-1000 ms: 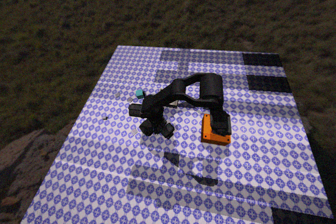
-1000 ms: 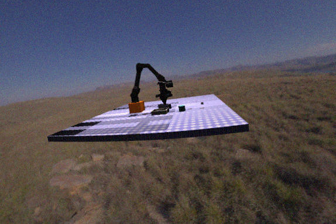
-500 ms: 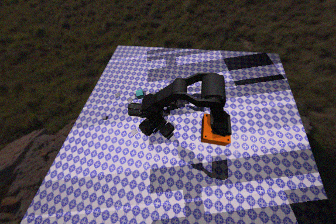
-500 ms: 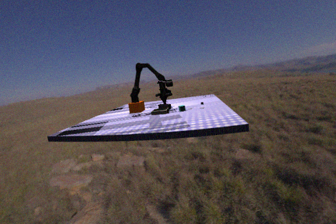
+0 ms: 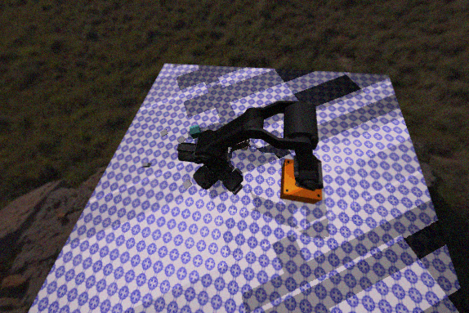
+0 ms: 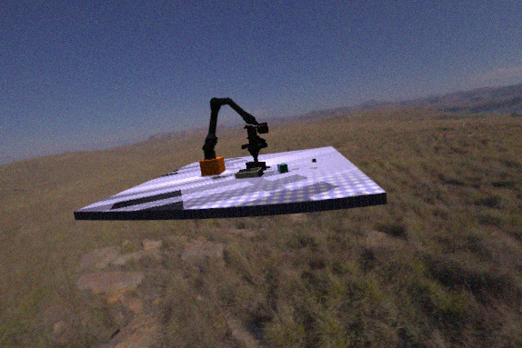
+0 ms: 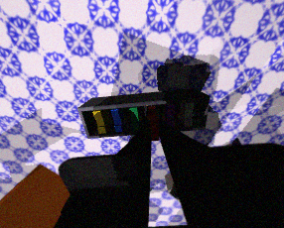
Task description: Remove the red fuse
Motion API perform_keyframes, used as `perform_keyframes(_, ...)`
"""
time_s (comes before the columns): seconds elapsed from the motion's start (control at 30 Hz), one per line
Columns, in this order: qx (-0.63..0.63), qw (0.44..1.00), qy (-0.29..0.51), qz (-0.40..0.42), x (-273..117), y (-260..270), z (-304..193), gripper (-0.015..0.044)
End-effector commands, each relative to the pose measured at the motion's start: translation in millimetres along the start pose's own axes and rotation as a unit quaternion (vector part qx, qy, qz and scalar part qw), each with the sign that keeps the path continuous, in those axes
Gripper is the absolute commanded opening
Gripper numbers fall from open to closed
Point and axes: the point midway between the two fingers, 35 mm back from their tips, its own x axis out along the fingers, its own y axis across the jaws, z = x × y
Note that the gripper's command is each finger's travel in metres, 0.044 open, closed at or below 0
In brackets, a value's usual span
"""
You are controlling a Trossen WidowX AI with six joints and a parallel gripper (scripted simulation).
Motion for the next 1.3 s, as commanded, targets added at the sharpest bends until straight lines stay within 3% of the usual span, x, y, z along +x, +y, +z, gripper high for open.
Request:
perform_keyframes(0.0, 0.001, 1.0, 0.001, -0.001, -3, 0, -1, 0.0)
perform_keyframes(1.27, 0.001, 1.0, 0.002, -0.002, -35, 0, -1, 0.0)
